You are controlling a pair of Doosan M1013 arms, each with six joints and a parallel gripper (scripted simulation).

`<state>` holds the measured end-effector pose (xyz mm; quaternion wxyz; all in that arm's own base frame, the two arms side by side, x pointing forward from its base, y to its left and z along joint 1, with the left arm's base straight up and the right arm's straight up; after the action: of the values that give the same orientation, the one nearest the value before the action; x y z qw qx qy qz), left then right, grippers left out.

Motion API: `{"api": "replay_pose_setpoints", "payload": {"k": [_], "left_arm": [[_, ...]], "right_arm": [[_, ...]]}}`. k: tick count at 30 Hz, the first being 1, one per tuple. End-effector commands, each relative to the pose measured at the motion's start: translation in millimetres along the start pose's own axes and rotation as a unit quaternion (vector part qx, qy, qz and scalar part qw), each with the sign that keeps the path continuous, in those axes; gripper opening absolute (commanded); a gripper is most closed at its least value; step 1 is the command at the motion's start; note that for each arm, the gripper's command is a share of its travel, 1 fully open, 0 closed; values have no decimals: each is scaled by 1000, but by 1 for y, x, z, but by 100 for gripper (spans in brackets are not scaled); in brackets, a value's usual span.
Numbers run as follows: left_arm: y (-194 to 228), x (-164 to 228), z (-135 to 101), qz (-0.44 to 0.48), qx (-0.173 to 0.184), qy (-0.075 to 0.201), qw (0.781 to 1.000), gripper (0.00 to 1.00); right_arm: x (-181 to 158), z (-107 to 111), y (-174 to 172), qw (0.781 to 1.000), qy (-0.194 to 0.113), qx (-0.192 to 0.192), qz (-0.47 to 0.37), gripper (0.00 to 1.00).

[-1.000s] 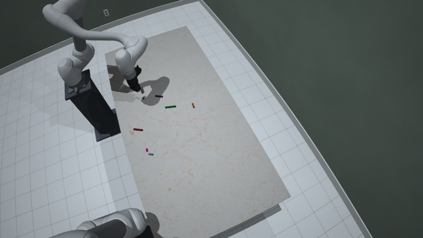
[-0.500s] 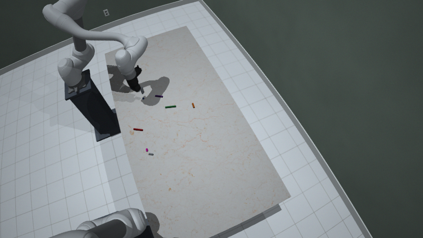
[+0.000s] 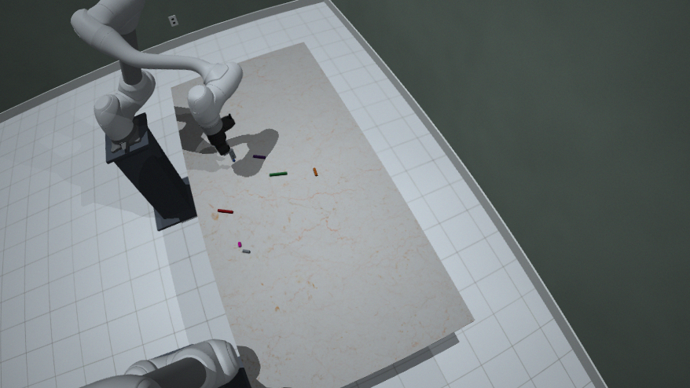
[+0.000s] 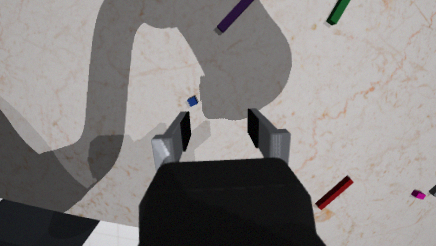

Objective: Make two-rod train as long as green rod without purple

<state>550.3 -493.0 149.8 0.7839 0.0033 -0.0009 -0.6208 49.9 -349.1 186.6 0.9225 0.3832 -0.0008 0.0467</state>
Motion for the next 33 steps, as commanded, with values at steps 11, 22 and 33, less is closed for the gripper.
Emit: {"api": "replay_pose_setpoints", "payload": {"k": [11, 22, 33], "left_arm": [[-14, 44, -1, -281, -2, -3, 960, 100], [-34, 79, -3, -505, -1, -3, 863, 100], [-56, 107, -5, -684, -1, -3, 729, 100]], "right_arm": [[0, 1, 0, 1000, 0, -1, 0, 100], [0, 1, 0, 1000, 0, -1, 0, 100], [0, 1, 0, 1000, 0, -1, 0, 100]]}}
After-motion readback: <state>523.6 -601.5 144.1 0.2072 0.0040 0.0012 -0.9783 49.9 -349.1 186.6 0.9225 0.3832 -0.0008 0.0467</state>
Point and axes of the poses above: on each arm, the point where the finger pads meet when closed, its own z axis back along the fingers, its own x axis across the jaws, y = z × x, the point moved 4 cm from there along z, back along the fingers
